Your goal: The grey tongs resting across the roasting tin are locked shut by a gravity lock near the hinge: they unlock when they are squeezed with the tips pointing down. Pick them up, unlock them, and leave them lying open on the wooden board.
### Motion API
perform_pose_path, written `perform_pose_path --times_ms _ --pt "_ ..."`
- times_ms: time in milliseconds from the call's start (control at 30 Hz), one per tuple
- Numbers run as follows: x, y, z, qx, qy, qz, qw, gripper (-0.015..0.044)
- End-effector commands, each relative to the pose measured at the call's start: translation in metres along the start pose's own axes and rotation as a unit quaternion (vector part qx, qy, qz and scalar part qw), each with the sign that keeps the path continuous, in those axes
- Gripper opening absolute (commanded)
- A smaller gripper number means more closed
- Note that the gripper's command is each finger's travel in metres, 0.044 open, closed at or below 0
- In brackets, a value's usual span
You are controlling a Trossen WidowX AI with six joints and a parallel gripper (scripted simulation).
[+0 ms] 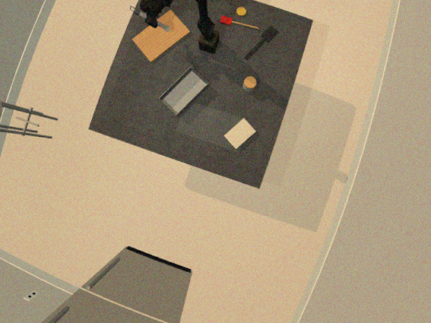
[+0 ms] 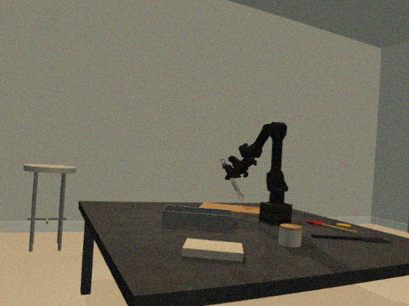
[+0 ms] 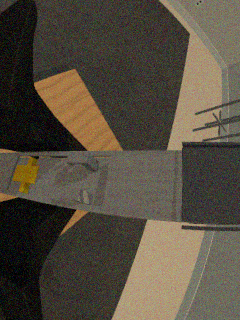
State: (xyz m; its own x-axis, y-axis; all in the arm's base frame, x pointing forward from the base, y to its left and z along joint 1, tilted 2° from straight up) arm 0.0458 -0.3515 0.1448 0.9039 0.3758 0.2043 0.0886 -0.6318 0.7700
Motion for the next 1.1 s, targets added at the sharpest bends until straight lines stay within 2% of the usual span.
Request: perform_pose_path --times_ms 0,1067 --pt "-0.001 0.008 0.005 0.027 -0.009 -0.001 1.0 -0.015" --pt "0.009 0.023 0.025 0.263 -0.055 -0.009 0.963 -0.015"
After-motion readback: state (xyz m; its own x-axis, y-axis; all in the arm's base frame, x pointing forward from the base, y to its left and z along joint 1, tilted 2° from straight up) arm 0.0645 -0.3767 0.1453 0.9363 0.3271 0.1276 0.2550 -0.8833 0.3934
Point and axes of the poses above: the point midway between the two fingers, 35 mm back from their tips, its own z axis out along the fingers, its own x axis across the jaws, y = z × x, the point moved 5 cm from there along -z, back along the fingers, and after that the axes turned 8 degrees about z, right-handed, at the moved point
